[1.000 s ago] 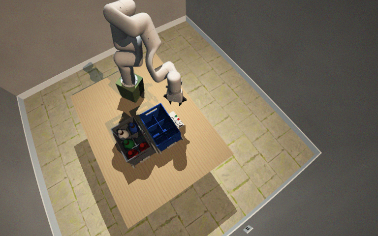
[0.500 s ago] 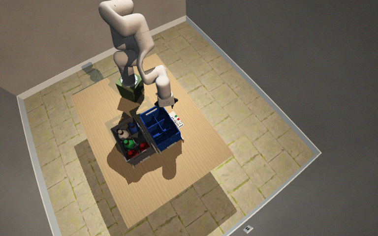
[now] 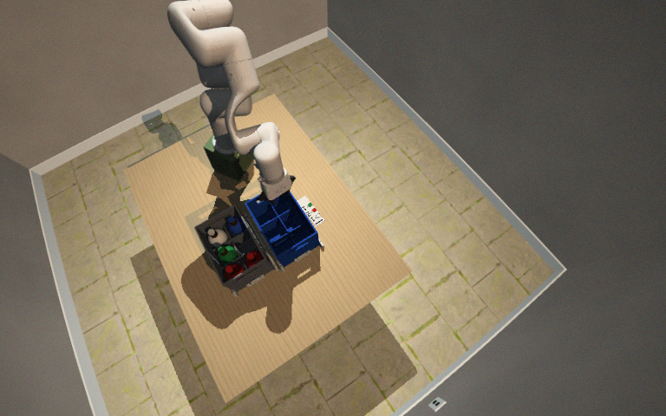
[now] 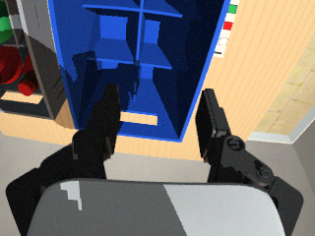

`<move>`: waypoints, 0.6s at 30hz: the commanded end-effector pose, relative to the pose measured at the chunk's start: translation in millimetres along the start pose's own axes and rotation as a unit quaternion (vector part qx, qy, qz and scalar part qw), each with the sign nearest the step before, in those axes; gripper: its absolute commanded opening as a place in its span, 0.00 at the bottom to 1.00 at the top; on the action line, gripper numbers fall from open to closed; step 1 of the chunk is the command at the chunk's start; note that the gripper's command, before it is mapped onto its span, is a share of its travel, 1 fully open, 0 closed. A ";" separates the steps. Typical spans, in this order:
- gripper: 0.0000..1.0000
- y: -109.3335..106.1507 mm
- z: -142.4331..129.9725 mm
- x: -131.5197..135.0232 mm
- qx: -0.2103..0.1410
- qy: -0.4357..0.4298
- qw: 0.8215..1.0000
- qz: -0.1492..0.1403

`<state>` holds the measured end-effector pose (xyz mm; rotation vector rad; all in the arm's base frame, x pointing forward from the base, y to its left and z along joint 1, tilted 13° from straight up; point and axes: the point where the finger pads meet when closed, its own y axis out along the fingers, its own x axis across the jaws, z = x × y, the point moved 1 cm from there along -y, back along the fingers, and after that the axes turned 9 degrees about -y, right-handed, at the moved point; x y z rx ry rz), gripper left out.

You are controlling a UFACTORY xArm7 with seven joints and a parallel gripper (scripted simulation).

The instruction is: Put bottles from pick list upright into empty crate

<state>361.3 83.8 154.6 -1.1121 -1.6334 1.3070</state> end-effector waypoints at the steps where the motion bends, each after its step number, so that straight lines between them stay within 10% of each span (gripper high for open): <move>1: 0.65 -3.9 3.3 -24.2 -0.007 -0.078 0.997 -0.009; 18: 0.65 -12.0 17.7 -97.6 -0.008 -0.316 0.949 -0.007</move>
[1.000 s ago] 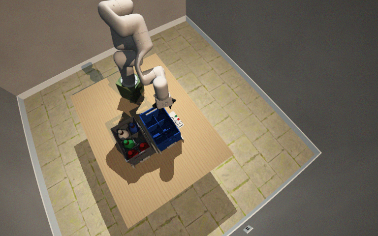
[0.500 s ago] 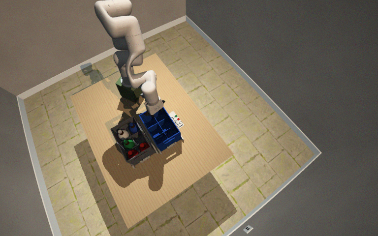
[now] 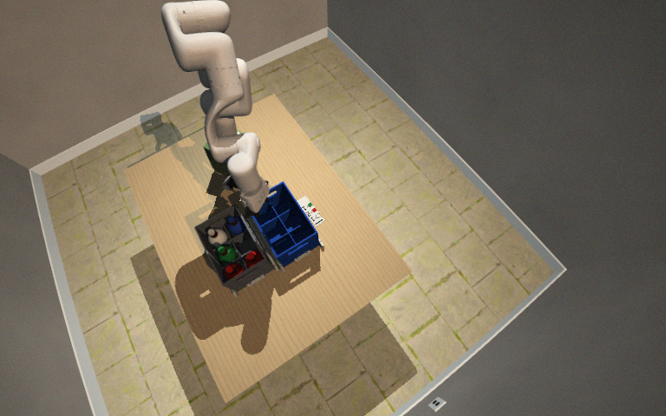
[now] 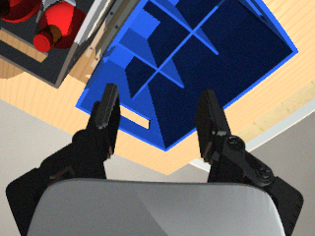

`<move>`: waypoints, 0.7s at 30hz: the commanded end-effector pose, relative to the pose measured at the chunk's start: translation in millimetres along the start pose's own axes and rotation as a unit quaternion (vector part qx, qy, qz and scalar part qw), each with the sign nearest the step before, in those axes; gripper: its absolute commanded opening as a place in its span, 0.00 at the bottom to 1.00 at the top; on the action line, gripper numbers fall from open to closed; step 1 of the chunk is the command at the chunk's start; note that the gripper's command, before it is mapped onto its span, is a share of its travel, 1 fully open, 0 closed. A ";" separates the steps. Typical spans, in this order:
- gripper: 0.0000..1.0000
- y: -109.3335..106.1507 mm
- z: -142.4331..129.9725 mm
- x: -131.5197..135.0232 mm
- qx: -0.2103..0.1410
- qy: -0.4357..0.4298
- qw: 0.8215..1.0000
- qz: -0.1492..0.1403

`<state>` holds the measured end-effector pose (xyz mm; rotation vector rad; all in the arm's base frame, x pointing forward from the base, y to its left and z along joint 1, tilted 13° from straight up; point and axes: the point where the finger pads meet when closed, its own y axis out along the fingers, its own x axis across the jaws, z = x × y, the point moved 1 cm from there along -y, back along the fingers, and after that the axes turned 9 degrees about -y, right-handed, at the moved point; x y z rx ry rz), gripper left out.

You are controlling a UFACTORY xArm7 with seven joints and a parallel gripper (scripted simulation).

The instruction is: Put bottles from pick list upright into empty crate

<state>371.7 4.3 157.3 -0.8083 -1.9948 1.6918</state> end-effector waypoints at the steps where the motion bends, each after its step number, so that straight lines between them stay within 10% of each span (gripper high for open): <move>1: 0.65 -3.7 14.7 -19.7 -0.010 -0.078 0.997 -0.004; 21: 0.65 -13.5 73.4 -87.5 -0.009 -0.359 0.933 0.000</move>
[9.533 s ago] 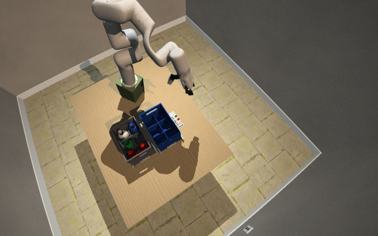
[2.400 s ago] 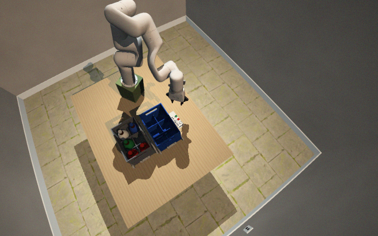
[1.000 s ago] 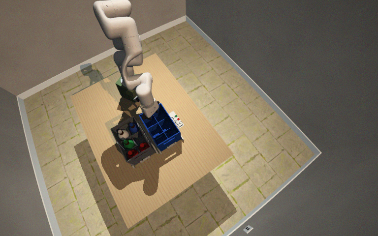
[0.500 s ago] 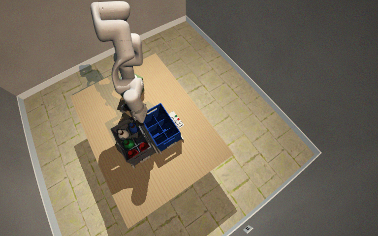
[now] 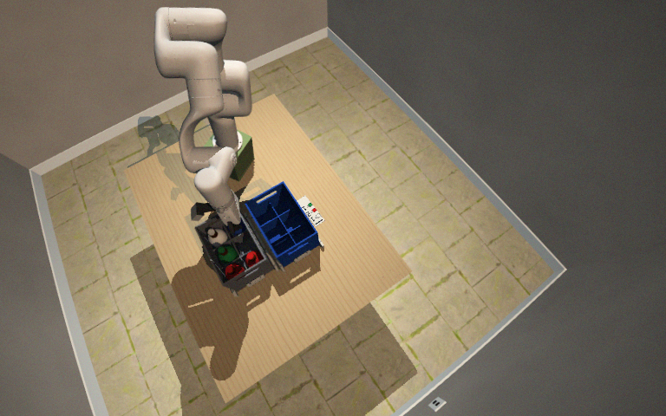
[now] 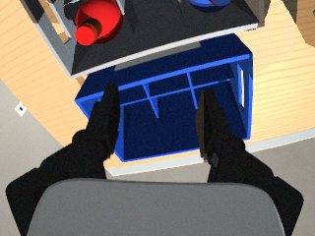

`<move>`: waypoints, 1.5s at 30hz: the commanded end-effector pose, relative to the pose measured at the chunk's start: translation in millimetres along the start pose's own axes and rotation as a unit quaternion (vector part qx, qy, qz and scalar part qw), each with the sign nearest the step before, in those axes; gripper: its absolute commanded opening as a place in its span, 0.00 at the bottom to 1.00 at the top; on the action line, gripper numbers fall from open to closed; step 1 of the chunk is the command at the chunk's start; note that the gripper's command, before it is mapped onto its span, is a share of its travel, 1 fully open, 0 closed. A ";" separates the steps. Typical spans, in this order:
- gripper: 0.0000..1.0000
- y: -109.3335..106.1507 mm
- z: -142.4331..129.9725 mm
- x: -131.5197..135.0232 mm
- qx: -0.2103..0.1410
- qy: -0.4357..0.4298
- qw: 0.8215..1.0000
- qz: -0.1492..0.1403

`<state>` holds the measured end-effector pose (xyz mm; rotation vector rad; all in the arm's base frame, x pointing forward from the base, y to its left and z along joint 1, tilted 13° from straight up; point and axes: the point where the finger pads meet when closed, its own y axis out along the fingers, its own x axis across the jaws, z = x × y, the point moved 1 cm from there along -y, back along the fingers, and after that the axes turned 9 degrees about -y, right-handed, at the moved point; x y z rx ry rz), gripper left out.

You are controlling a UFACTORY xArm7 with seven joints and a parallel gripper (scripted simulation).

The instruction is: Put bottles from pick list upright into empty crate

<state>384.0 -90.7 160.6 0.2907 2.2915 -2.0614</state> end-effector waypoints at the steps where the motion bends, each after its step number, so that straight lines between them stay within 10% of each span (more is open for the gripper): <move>1: 0.65 -3.4 22.7 -8.0 -0.010 -0.078 0.997 0.003; 35: 0.65 -19.3 167.9 -44.3 -0.018 -0.181 0.983 0.004; 45: 0.65 -19.7 171.0 -45.2 -0.018 -0.181 0.983 0.004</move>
